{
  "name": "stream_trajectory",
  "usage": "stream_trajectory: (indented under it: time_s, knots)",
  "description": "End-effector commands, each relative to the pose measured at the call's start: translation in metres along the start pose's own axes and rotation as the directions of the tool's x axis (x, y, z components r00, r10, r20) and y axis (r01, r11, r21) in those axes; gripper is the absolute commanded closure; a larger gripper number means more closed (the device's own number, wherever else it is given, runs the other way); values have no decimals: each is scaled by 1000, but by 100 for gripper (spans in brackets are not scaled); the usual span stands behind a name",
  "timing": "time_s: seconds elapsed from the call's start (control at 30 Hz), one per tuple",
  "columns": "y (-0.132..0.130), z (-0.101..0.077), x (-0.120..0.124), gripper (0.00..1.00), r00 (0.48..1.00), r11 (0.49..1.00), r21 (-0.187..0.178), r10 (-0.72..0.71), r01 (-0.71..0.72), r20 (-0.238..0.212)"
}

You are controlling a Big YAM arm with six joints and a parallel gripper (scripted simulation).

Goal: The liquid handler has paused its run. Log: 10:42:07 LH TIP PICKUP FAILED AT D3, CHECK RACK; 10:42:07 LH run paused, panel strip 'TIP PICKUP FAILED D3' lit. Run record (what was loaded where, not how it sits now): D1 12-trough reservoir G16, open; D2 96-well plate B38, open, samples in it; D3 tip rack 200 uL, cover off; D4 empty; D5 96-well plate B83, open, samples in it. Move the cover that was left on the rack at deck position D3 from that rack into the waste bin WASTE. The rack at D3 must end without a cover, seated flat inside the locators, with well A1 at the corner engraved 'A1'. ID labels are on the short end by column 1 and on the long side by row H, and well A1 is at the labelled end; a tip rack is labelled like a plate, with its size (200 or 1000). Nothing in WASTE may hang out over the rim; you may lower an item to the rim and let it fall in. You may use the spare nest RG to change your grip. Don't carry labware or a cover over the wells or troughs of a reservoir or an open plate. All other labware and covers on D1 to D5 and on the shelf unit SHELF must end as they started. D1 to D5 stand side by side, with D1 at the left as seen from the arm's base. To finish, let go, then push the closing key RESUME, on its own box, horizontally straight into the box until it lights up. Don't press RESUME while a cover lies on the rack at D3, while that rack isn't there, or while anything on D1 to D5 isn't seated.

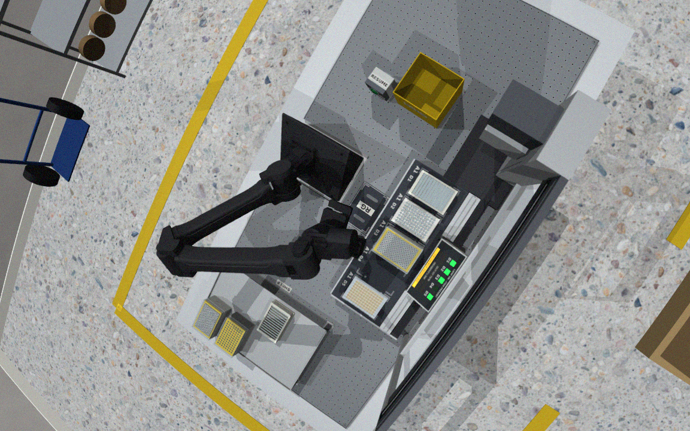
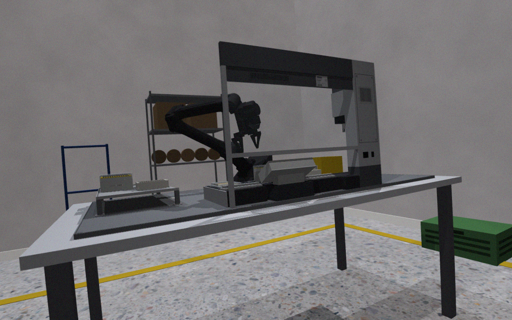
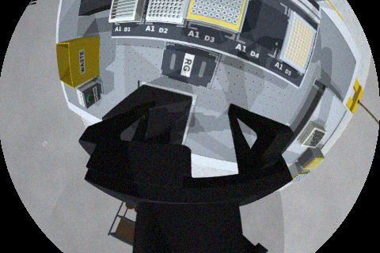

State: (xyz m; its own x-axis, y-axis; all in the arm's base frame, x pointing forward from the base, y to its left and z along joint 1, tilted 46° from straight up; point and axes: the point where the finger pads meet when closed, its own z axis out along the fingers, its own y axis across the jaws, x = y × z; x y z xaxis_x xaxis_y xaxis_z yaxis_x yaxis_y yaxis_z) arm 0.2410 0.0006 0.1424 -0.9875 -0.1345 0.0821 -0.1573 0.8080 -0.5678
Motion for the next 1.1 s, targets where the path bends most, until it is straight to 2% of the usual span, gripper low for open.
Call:
stream_trajectory:
  time_s: [0.0, 0.03, 0.37, 0.47, 0.63, 0.67, 0.77, 0.83, 0.93, 1.03, 1.07]
  knots:
    - [-1, -18, -14, 0, 995, 995, 19, 93, -93, 20]
    - [-1, -18, -14, 0, 995, 995, 19, 93, -93, 20]
    - [1, -17, -14, 0, 979, 963, 179, 203, -201, 4]
    - [1, -11, -9, 0, 980, 963, 189, 199, -194, -11]
    - [-2, -12, -8, 0, 976, 960, 181, 216, -212, -6]
    - [-2, 5, 0, 0, 972, 956, 190, 232, -224, -22]
    - [-5, 17, 1, 0, 977, 961, 190, 211, -202, -26]
    - [-4, 18, 1, 0, 977, 961, 191, 210, -201, -28]
    - [-4, 3, -14, 0, 976, 961, 171, 216, -215, 12]
    - [-3, 9, -6, 0, 976, 961, 182, 216, -210, -10]
    - [-8, 6, -21, 0, 973, 958, 175, 229, -225, -1]
